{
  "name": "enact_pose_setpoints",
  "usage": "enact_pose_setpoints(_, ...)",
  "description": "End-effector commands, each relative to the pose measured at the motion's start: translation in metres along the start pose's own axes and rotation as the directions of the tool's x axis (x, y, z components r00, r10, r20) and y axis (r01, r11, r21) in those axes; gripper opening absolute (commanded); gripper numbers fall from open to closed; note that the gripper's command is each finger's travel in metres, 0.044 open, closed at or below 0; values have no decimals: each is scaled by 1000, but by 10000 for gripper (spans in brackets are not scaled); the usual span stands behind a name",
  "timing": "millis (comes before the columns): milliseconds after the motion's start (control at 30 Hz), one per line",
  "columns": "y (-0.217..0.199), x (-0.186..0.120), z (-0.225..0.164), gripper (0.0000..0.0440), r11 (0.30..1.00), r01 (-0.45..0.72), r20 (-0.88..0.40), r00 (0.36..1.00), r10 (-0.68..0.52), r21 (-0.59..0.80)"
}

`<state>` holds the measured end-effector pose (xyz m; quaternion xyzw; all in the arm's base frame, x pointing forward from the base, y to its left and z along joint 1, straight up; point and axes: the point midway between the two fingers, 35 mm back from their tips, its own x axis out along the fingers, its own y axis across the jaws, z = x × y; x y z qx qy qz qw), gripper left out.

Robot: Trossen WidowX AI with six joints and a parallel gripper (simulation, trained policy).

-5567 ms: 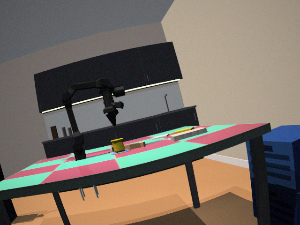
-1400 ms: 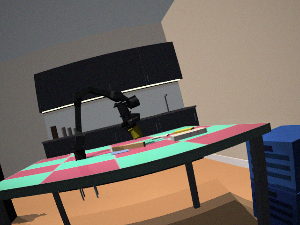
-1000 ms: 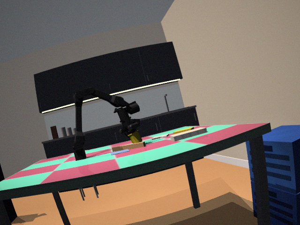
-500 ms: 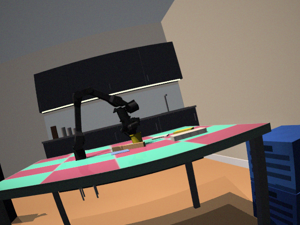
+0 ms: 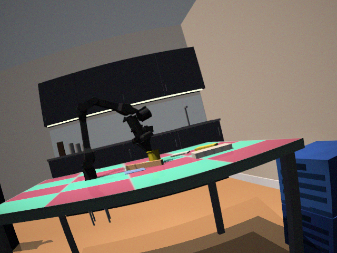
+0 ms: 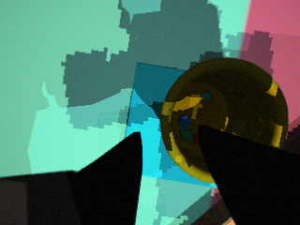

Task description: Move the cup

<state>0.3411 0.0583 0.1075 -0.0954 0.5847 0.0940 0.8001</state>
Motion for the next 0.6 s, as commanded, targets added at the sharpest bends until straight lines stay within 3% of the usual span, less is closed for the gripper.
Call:
enact_pose_setpoints(0,1,-10,-2,174,1000,-14,14,1000,13,10)
enact_pose_setpoints(233,-1,-33,3,215,1000,-19,70,997,17,26)
enact_pose_setpoints(567,-11,-64,14,440,998,-11,139,990,2,64)
